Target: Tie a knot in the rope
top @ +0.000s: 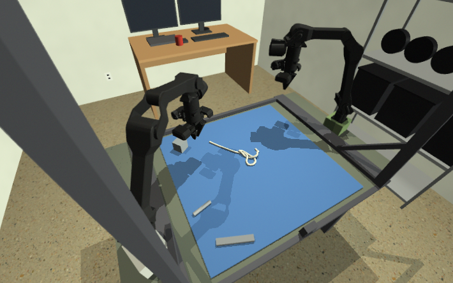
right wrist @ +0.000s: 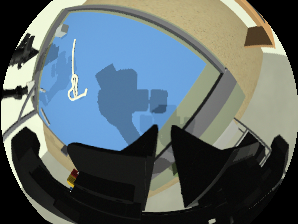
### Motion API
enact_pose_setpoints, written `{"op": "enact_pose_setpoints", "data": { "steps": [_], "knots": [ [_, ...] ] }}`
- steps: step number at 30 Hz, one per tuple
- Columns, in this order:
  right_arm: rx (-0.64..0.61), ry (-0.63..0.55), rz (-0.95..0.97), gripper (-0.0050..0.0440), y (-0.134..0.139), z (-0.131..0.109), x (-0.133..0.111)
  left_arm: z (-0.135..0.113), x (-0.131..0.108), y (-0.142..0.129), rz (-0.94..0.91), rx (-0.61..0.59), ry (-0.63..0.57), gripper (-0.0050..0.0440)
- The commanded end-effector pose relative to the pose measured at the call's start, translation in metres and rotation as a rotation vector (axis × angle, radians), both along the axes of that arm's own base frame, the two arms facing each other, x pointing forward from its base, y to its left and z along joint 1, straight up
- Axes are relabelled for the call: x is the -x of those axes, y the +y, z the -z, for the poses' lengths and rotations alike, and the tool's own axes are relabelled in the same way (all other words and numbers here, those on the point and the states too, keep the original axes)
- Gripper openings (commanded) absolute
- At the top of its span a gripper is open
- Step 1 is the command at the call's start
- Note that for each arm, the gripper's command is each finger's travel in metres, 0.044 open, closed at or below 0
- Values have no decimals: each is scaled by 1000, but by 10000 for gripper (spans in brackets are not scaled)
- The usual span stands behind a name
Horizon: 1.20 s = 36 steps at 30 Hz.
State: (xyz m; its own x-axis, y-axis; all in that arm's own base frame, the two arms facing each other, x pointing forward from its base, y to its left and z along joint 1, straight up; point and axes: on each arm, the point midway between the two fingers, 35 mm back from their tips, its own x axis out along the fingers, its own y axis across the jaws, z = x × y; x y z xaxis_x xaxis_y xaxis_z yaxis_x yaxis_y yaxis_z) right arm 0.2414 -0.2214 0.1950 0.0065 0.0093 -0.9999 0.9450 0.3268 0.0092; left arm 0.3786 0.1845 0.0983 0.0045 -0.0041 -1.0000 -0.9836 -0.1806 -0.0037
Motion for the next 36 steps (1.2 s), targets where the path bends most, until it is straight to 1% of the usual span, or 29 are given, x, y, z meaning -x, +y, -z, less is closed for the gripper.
{"op": "enact_pose_setpoints", "data": {
  "steps": [1, 5, 9, 11, 12, 17, 26, 28, 32, 36],
  "knots": [
    [18, -16, -2, 65, 0, -8, 1, -10, 0, 1, -10, -16, -19, 85],
    [8, -25, -8, 65, 1, -7, -3, -10, 0, 1, -10, -16, -19, 85],
    [-23, -52, -26, 65, 4, -5, -16, -10, 0, 1, -10, -16, -19, 85],
    [-23, -52, -26, 65, 4, -5, -16, -10, 0, 1, -10, -16, -19, 85],
    [-34, -63, -32, 65, 4, -5, -21, -10, 0, 1, -10, -16, -19, 85],
    [-114, -131, -78, 65, 12, 0, -53, -10, 0, 1, -10, -16, -19, 85],
    [-318, -294, -180, 65, 40, 10, -128, -10, 0, 1, -10, -16, -19, 85],
    [-318, -294, -180, 65, 40, 10, -128, -10, 0, 1, -10, -16, -19, 85],
    [-408, -360, -216, 65, 53, 14, -157, -10, 0, 1, -10, -16, -19, 85],
    [-482, -413, -235, 65, 63, 17, -177, -10, 0, 1, -10, -16, -19, 85]
  ]
}}
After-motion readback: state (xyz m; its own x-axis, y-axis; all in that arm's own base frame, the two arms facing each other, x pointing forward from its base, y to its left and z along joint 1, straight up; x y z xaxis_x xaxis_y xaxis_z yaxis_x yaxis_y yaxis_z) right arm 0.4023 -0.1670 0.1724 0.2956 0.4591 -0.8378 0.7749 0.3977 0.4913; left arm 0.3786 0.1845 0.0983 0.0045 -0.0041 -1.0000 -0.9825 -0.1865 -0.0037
